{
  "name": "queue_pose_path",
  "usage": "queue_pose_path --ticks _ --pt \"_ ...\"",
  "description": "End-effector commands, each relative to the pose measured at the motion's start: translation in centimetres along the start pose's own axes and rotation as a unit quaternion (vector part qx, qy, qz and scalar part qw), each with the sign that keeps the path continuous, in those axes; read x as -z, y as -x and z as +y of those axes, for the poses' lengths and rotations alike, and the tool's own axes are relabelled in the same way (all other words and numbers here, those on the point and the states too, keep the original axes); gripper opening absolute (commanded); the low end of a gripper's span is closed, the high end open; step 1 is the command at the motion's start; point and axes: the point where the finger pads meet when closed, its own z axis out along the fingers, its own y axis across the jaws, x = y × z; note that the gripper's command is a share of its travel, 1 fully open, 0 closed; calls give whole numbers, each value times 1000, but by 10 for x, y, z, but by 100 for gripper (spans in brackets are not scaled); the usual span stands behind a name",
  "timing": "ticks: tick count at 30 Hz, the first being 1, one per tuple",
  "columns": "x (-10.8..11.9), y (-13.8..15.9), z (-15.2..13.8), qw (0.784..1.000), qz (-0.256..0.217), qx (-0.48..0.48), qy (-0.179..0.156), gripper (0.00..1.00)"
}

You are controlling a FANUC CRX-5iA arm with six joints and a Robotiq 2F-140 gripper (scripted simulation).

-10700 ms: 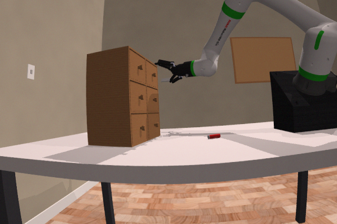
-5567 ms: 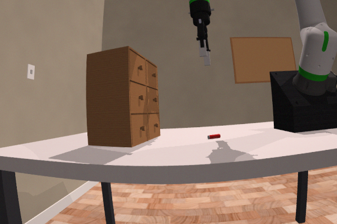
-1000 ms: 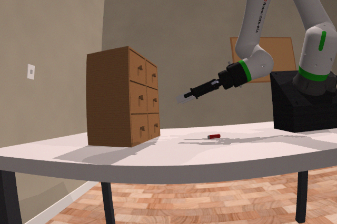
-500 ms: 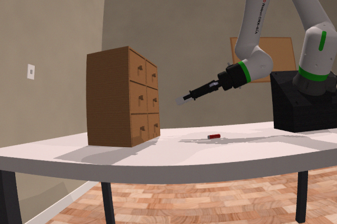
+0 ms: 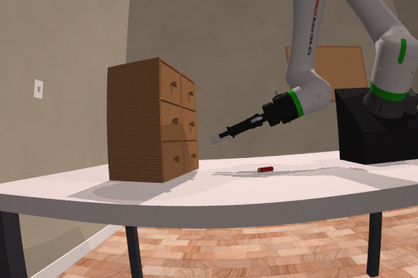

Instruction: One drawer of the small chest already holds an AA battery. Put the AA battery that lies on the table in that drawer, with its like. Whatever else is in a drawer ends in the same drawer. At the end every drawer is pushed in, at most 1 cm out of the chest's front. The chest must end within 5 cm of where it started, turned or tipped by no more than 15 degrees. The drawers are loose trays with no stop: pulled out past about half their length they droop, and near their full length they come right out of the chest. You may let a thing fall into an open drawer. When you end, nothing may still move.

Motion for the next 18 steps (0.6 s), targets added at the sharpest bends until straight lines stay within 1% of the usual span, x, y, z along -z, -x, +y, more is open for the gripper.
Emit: queue_pose_path --ticks 1,2,6,9,18 --pt "-21 -15 -1 1000 -1 0 -1 20" --pt "-21 -15 -1 1000 -1 0 -1 20" --pt "-37 -27 -1 1000 -1 0 -1 20" --pt "-44 -33 -1 1000 -1 0 -1 20" --pt "-48 -36 -1 1000 -1 0 -1 20"
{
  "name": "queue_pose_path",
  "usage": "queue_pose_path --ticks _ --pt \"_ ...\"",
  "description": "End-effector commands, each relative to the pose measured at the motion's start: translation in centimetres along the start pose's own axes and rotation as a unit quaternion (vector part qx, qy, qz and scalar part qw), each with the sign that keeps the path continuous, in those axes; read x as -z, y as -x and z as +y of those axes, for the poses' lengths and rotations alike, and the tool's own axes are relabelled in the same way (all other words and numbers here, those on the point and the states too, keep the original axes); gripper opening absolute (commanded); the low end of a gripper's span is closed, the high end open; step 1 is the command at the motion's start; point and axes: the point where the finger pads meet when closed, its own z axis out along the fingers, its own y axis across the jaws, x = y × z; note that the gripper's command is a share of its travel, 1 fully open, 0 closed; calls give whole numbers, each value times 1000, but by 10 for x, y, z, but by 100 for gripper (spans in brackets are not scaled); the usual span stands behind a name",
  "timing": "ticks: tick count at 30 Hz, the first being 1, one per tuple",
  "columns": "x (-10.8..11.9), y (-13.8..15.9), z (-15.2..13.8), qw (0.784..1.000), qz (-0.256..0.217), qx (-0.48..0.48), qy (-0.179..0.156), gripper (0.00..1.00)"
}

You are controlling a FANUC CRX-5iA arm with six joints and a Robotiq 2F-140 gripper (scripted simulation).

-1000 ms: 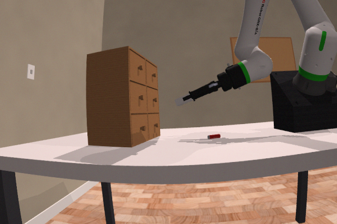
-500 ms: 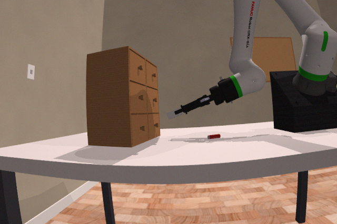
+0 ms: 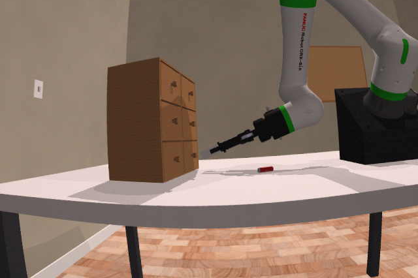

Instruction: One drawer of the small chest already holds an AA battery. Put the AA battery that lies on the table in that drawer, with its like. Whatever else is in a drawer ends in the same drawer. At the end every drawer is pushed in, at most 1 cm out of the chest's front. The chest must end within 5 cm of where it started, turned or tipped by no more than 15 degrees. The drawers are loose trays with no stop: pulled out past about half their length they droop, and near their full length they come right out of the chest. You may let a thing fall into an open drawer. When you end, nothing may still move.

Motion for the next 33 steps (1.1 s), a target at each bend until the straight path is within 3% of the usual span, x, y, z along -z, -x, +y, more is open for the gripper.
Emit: queue_pose_path --ticks 1,33 --pt "-1 -2 0 1000 1 0 0 20" --pt "-11 2 0 1000 1 0 0 20"
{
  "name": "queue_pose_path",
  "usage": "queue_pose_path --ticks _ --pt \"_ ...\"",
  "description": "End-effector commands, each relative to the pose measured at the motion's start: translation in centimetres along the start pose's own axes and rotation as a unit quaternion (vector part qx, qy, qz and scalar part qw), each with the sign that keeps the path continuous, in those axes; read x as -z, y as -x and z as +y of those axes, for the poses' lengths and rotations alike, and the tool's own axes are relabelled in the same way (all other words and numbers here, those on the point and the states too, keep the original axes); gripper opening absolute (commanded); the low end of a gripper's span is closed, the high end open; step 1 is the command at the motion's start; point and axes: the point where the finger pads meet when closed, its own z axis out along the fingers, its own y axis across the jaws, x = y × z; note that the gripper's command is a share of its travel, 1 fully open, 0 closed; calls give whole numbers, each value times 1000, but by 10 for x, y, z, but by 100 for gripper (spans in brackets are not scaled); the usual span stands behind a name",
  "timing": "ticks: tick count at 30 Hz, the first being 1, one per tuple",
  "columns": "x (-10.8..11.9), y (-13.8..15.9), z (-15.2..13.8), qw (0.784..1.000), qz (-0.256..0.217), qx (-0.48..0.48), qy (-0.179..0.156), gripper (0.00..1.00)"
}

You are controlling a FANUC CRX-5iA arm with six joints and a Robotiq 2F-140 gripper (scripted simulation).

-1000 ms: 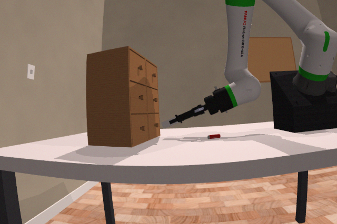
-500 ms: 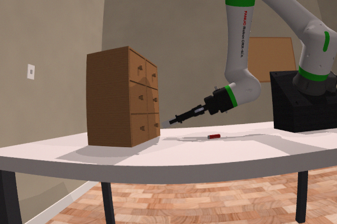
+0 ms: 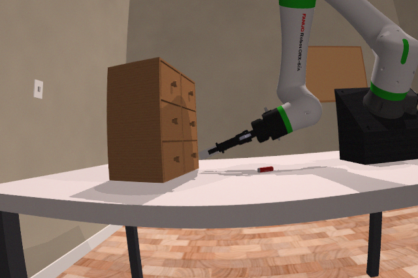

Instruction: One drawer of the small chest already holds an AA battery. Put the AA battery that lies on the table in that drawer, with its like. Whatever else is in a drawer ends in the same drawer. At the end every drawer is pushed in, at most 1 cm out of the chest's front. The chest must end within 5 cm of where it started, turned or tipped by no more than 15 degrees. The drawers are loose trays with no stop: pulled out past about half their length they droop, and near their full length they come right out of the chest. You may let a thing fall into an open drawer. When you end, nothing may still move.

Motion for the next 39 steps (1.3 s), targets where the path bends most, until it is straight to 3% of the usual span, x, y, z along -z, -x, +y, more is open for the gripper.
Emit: queue_pose_path --ticks 1,17,39 --pt "-4 2 0 1000 0 0 0 20" --pt "-25 10 0 1000 0 0 0 20" --pt "-27 10 0 1000 0 0 0 20"
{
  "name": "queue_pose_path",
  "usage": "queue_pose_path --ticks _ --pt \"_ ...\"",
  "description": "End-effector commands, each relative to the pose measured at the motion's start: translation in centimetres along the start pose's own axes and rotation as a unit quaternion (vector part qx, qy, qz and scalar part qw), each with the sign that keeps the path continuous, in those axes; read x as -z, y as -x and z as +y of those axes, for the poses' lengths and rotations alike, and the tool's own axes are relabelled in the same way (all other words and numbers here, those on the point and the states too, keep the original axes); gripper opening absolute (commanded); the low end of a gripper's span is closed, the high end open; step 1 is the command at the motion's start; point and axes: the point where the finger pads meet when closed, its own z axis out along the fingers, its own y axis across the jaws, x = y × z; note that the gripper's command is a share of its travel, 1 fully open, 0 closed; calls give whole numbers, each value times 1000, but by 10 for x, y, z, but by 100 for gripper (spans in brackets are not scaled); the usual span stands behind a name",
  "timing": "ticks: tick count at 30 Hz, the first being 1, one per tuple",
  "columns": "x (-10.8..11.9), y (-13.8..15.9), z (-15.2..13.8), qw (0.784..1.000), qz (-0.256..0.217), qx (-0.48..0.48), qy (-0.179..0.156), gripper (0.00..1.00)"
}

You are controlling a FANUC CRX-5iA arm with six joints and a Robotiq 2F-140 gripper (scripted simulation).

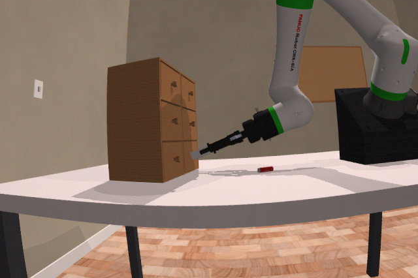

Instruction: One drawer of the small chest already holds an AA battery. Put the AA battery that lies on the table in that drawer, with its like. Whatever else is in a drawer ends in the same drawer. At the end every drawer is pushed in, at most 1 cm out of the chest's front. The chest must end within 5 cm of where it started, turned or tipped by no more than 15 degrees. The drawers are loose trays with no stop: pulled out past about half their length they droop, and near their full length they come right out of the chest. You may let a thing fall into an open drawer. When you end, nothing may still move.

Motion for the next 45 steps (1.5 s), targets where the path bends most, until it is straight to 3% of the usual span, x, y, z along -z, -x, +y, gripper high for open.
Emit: queue_pose_path --ticks 1,7,8,45 --pt "0 0 0 1000 0 0 0 20" --pt "0 0 0 1000 0 0 0 20" --pt "0 0 0 1000 0 0 0 8" --pt "3 -1 0 1000 0 0 0 8"
